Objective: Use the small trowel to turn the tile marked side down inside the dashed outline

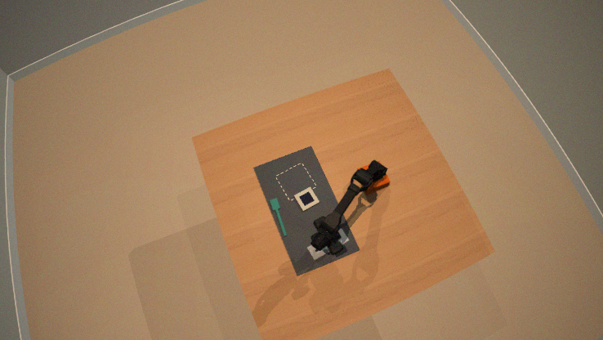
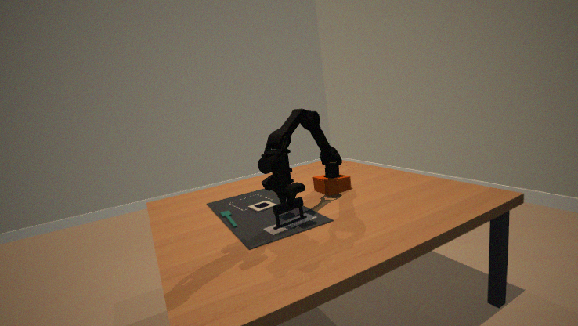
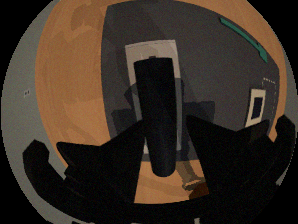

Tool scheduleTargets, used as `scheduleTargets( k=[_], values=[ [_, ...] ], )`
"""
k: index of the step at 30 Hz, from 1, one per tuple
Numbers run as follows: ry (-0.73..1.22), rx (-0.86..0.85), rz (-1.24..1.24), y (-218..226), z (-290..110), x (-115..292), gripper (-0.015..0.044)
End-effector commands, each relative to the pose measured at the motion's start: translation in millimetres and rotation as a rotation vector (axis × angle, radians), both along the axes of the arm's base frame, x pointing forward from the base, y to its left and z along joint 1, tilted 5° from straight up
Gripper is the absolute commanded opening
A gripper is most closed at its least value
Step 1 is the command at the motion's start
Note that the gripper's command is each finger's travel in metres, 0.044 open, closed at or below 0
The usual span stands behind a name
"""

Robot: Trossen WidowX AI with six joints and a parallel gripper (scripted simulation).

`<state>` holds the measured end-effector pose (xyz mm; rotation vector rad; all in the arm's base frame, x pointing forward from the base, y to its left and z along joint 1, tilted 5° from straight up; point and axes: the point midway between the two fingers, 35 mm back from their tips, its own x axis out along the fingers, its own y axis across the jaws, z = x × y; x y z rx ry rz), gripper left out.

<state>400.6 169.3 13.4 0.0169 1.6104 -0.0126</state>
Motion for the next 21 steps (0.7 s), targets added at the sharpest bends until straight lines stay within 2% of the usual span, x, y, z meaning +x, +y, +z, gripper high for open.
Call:
scheduleTargets(
  k=[1, 8, 15, 21],
  values=[
    [0.009, -0.005, 0.004, -1.7, -2.6, -1.9, 0.0177],
    [0.009, -0.005, 0.004, -1.7, -2.6, -1.9, 0.0130],
    [0.009, -0.006, -0.001, -1.7, -2.6, -1.9, 0.0130],
    [0.009, -0.013, -0.161, -1.7, -2.6, -1.9, 0.0130]
  ],
)
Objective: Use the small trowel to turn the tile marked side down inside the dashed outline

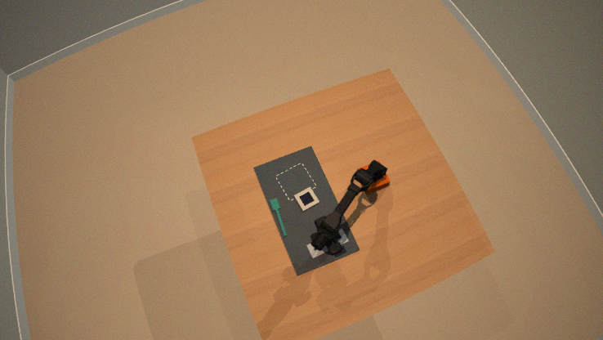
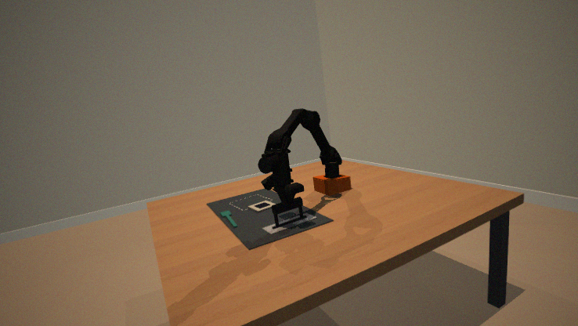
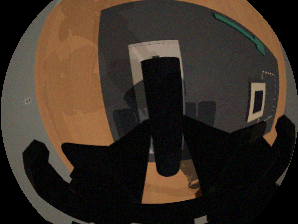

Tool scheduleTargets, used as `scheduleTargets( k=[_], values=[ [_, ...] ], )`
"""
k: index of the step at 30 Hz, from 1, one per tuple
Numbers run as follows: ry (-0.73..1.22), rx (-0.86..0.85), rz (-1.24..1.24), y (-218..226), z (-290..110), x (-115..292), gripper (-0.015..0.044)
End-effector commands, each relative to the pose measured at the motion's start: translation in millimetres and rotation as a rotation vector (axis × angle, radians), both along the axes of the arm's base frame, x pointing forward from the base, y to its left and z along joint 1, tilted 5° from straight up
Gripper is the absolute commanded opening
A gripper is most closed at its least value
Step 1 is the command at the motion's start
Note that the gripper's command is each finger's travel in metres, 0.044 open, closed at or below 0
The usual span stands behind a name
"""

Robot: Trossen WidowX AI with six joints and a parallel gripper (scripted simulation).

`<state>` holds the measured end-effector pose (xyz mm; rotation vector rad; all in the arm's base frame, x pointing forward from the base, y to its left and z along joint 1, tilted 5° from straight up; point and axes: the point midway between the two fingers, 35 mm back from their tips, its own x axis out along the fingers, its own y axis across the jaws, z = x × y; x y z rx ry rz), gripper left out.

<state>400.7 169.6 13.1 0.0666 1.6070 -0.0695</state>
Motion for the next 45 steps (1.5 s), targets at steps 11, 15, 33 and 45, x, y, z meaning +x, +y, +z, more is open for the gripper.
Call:
scheduleTargets(
  k=[11, 15, 33, 45],
  values=[
    [0.010, -0.020, -0.423, -2.1, -2.4, -2.0, 0.0130],
    [0.010, -0.026, -0.543, -2.1, -2.4, -2.0, 0.0130],
    [0.009, -0.049, -1.082, -2.1, -2.4, -1.9, 0.0130],
    [0.008, -0.051, -1.127, -2.1, -2.4, -1.9, 0.0130]
  ],
)
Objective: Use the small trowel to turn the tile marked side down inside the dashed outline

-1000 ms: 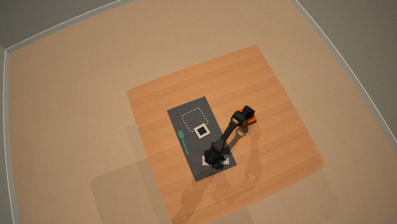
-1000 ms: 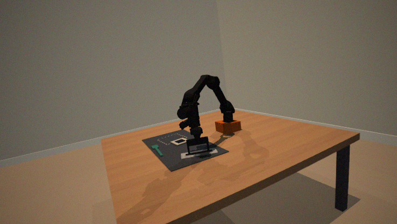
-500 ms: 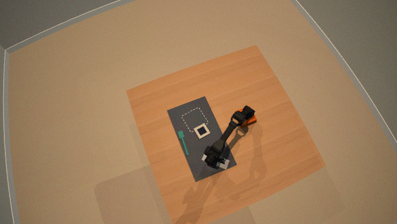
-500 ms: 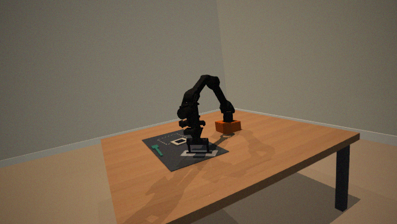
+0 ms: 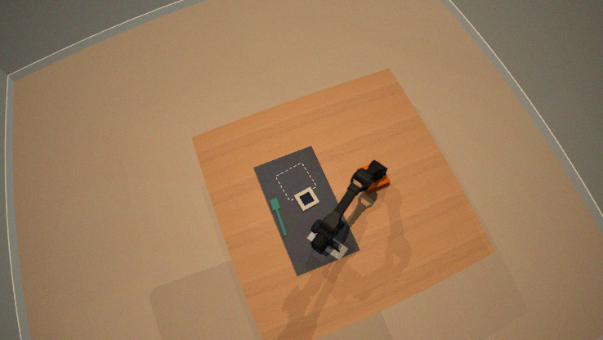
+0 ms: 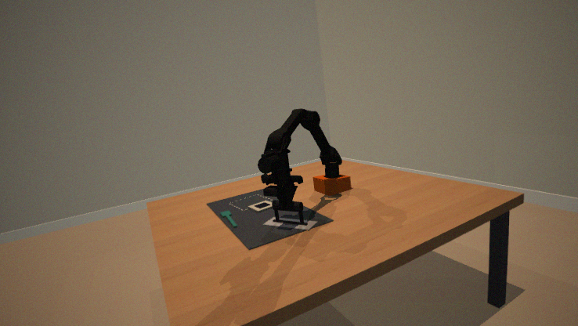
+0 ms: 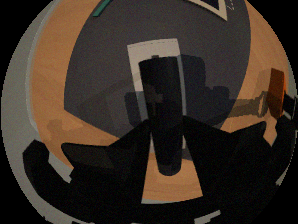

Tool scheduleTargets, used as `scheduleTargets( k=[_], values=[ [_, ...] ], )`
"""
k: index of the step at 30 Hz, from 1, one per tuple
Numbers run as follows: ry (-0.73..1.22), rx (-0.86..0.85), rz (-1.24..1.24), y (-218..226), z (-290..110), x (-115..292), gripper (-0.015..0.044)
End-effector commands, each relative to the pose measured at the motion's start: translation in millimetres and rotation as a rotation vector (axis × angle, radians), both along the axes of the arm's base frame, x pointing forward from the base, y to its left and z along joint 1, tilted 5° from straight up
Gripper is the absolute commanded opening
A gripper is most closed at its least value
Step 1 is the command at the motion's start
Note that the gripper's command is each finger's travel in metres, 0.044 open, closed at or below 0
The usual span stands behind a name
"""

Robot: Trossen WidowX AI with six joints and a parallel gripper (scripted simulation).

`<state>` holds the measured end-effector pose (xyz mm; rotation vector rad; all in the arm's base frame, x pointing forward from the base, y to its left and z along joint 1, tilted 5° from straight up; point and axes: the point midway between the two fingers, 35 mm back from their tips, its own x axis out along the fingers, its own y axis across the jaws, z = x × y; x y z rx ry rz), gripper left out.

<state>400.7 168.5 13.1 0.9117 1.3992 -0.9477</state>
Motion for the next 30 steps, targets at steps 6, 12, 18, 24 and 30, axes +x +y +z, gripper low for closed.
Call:
scheduleTargets(
  k=[6, 12, 18, 24, 30],
  values=[
    [0.009, -0.004, -0.023, -1.0, -2.5, -1.9, 0.0270],
    [0.009, -0.004, -0.023, -1.0, -2.5, -1.9, 0.0270],
    [0.009, -0.004, -0.023, -1.0, -2.5, -1.9, 0.0270],
    [0.009, -0.004, -0.023, -1.0, -2.5, -1.9, 0.0270],
    [0.009, -0.005, -0.045, -2.0, 42.8, -2.6, 0.0270]
  ],
)
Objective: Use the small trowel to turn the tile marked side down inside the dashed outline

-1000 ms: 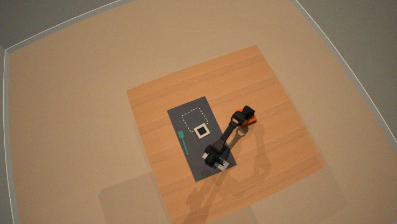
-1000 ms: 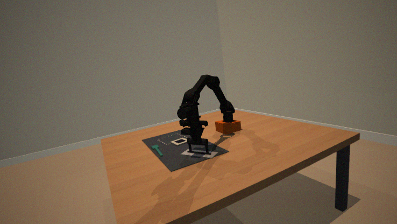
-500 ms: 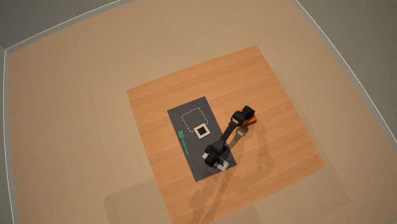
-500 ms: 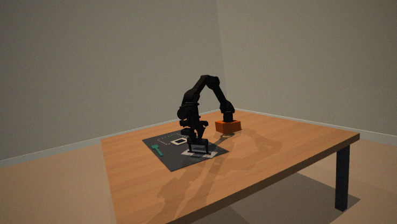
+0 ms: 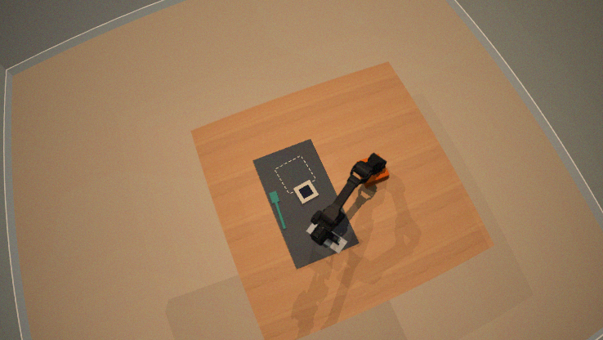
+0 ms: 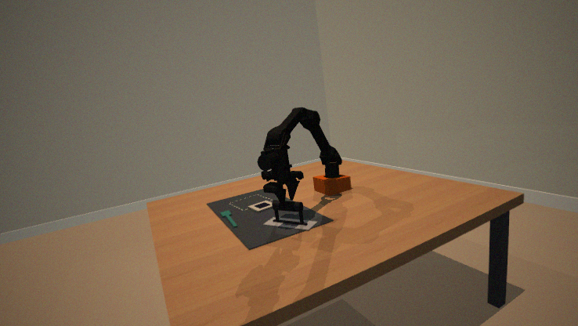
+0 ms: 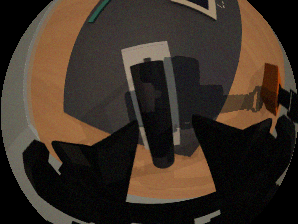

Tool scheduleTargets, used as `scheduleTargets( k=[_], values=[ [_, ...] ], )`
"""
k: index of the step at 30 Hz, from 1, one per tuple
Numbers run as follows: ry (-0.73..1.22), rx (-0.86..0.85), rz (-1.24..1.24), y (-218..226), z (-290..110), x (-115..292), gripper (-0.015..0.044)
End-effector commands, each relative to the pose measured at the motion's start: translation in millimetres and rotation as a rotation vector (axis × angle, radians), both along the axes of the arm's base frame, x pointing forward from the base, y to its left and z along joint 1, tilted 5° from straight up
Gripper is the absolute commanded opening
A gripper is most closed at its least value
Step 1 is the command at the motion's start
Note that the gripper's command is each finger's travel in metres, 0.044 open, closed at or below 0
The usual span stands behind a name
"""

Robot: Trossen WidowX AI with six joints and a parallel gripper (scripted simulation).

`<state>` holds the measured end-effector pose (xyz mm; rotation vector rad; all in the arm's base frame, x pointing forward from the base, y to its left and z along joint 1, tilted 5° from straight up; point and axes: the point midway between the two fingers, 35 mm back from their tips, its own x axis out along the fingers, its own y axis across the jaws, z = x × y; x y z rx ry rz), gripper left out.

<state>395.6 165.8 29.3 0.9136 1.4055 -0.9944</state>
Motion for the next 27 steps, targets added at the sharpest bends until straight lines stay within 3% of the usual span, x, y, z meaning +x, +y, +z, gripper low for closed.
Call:
scheduleTargets(
  k=[1, 27],
  values=[
    [-0.020, 0.008, -0.016, 0.6, 26.7, 2.5, 0.0270],
    [-0.020, 0.013, 0.062, 5.8, 7.8, 6.2, 0.0270]
  ],
)
